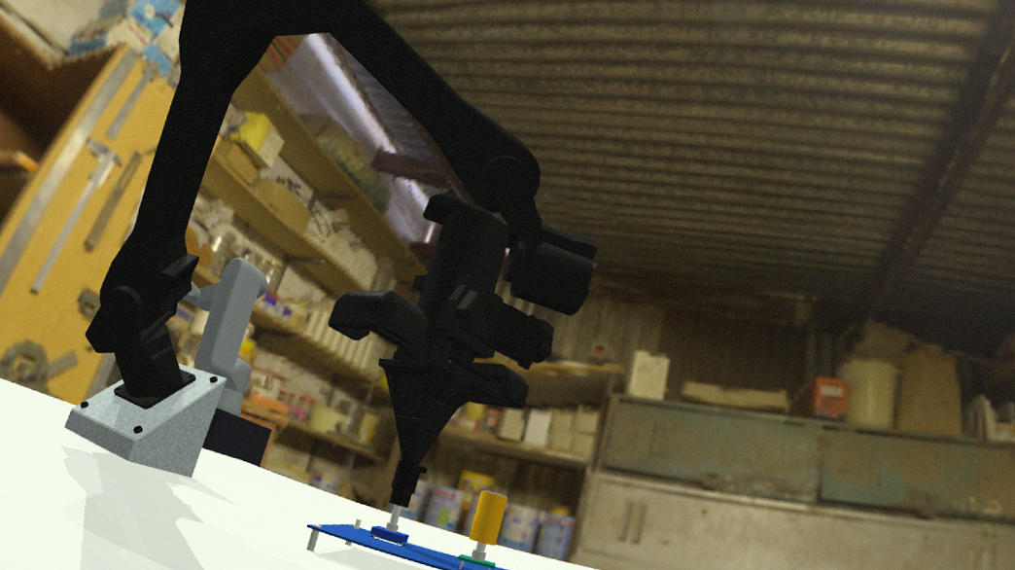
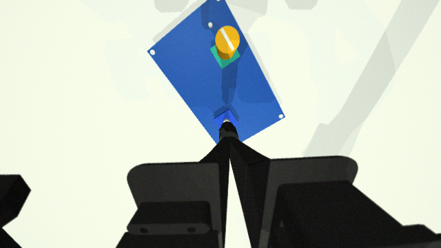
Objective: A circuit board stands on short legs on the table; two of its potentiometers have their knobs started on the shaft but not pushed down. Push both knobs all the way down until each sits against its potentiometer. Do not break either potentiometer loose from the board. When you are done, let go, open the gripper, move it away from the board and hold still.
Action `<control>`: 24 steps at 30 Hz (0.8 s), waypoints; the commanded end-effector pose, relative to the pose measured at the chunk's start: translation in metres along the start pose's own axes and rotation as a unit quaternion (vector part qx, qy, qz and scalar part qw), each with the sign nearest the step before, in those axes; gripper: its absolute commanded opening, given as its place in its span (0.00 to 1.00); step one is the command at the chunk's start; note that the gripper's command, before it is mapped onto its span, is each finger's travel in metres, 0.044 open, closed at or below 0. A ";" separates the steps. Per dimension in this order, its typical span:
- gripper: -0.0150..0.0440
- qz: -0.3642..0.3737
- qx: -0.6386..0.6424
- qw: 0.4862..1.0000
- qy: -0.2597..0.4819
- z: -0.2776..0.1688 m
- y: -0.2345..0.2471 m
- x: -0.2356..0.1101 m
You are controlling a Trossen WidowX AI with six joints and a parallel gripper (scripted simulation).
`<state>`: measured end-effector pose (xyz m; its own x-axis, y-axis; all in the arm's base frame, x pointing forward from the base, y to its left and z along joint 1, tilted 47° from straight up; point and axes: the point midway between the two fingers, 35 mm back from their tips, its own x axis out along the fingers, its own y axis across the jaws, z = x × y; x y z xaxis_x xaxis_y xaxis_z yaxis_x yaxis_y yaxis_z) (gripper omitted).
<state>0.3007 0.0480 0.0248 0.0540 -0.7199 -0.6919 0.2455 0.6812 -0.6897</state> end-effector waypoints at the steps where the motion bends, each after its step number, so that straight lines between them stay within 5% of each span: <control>1: 0.25 -0.004 0.004 1.000 0.003 0.002 -0.001 0.009; 24: 0.25 -0.004 0.004 1.000 0.003 0.002 -0.001 0.016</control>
<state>0.3010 0.0424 0.0197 0.0550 -0.7197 -0.6921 0.2457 0.6816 -0.6892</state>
